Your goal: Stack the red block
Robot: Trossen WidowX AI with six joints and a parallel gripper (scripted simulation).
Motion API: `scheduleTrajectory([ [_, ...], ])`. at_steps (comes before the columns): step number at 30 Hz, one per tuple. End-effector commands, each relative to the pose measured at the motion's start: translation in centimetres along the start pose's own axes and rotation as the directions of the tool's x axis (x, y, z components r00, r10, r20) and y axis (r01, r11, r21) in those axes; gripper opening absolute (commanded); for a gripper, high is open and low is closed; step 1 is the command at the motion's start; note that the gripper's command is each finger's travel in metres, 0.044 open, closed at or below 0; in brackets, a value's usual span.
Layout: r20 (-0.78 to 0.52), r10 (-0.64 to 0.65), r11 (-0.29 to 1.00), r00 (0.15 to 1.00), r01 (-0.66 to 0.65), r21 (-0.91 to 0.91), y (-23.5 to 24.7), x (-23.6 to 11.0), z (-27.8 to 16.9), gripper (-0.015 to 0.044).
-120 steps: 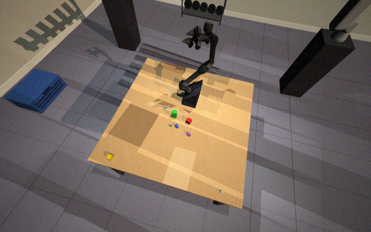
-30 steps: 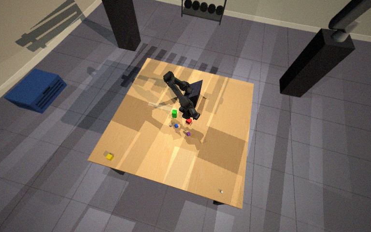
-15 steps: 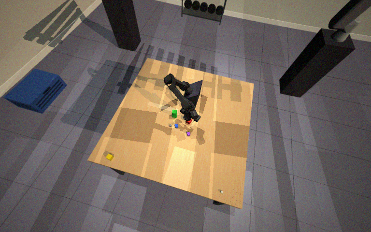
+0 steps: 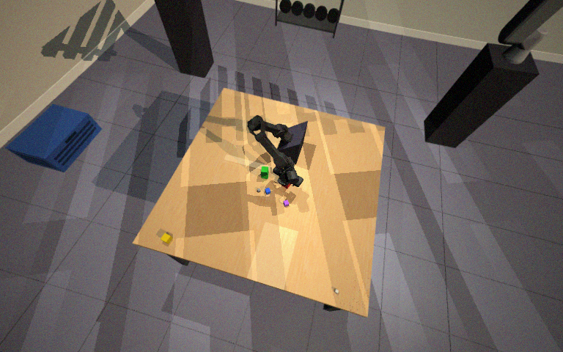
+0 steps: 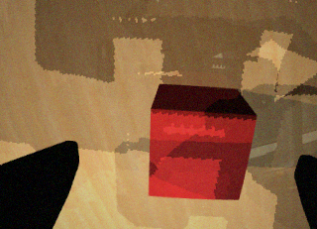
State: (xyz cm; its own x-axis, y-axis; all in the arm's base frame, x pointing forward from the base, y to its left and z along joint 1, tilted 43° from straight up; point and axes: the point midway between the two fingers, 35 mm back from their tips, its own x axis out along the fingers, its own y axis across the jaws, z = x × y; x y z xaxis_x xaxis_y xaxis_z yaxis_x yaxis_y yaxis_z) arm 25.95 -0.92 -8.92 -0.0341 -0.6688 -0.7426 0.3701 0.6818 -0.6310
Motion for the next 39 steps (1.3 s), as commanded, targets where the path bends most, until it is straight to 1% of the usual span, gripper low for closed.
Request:
scheduleTrajectory([
  [1, -0.007, -0.011, 1.0, 1.0, 0.011, -0.008, -0.3, 0.9, -0.3, 0.044],
  [22, -0.006, -0.015, 1.0, 1.0, 0.015, -0.008, -0.5, 4.3, -0.4, 0.044],
  [38, -0.006, -0.015, 1.0, 1.0, 0.015, -0.008, -0.5, 4.3, -0.4, 0.044],
  [39, -0.006, -0.015, 1.0, 1.0, 0.015, -0.008, -0.5, 4.3, -0.4, 0.0414],
])
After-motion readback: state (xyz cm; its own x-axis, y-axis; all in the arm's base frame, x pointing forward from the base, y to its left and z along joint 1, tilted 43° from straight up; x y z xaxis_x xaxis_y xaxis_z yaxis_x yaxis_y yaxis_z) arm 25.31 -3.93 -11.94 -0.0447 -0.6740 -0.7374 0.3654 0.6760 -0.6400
